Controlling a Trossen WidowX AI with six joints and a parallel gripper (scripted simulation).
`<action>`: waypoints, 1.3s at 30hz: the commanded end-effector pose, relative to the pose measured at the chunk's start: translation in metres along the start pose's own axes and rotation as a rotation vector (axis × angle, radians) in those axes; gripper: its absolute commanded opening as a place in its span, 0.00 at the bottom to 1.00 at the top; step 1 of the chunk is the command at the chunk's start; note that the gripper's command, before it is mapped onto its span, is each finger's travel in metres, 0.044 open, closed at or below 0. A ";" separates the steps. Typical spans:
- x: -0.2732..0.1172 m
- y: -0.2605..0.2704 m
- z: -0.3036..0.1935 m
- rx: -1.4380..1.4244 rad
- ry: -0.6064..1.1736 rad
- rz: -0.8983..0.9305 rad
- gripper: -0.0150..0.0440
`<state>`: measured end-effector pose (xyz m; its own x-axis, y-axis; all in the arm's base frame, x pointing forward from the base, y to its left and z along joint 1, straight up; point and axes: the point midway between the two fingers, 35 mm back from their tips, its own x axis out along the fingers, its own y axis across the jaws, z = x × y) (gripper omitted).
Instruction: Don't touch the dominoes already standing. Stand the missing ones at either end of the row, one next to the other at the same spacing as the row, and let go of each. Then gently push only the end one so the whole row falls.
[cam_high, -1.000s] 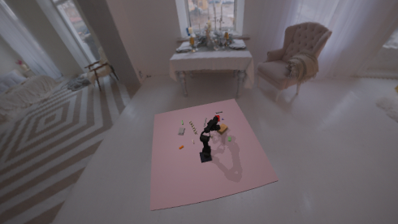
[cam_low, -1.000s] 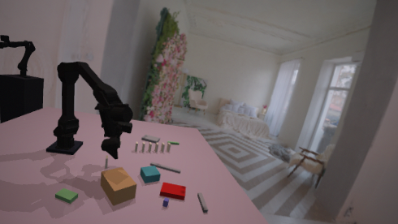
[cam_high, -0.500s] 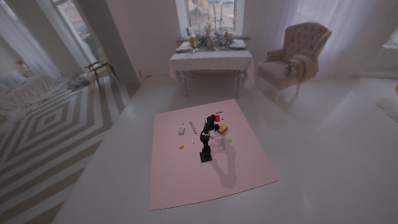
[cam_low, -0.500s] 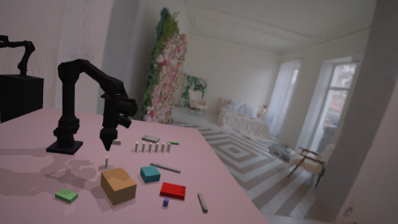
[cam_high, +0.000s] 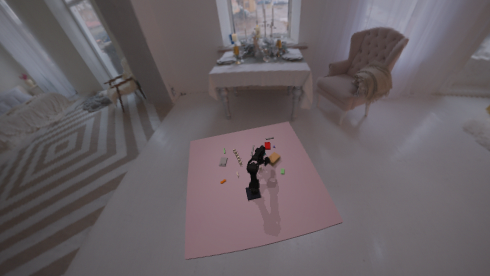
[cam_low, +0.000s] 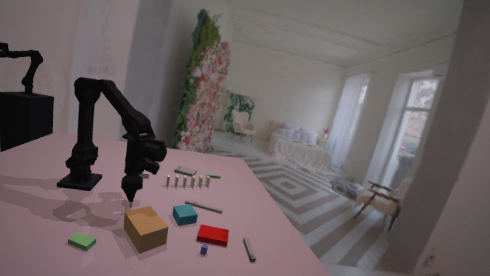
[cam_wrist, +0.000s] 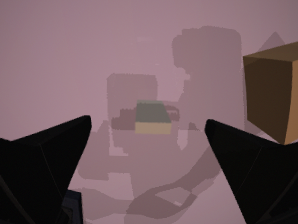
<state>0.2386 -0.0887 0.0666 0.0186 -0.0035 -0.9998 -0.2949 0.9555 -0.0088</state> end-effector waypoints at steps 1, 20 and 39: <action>0.006 -0.001 0.000 -0.005 0.003 -0.006 1.00; 0.019 -0.001 -0.001 -0.005 0.003 -0.006 0.60; -0.041 -0.006 0.007 -0.003 0.001 -0.004 0.44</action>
<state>0.2400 -0.0895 0.0692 -0.0087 0.0066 -0.9999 -0.2951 0.9554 0.0089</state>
